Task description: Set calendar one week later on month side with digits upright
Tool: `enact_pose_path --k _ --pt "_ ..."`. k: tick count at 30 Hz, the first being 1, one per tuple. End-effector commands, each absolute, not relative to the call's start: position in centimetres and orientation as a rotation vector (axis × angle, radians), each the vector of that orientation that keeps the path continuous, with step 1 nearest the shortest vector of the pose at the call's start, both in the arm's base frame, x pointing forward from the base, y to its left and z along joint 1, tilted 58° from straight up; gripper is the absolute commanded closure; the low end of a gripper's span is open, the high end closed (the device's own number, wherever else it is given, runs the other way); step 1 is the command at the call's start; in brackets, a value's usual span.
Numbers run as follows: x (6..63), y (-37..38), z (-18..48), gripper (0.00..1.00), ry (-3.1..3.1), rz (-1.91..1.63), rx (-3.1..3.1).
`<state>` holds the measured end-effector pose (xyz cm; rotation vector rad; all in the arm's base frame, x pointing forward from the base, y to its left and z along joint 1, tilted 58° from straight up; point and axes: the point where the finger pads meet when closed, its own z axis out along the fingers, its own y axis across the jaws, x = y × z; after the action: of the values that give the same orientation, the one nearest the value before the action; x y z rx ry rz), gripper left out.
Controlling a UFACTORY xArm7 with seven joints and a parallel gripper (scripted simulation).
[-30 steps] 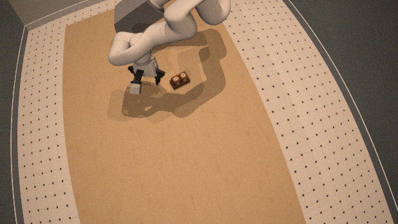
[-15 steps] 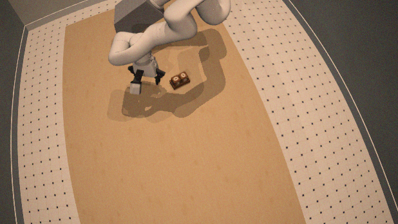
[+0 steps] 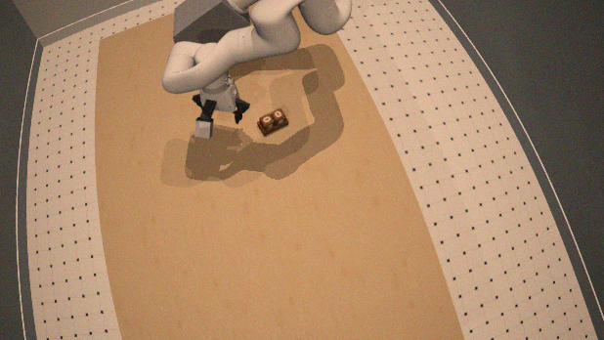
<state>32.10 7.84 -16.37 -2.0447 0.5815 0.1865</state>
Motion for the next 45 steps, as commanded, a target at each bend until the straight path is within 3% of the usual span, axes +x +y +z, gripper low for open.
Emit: enact_pose_path --k 1,26,45 --pt "32.0 6.3 -15.5 0.0 0.583 0.184 -2.047" --pt "31.9 5.0 -14.5 0.0 0.559 0.17 -2.052" --pt "33.1 5.6 -12.1 0.0 0.053 -0.12 -2.121"
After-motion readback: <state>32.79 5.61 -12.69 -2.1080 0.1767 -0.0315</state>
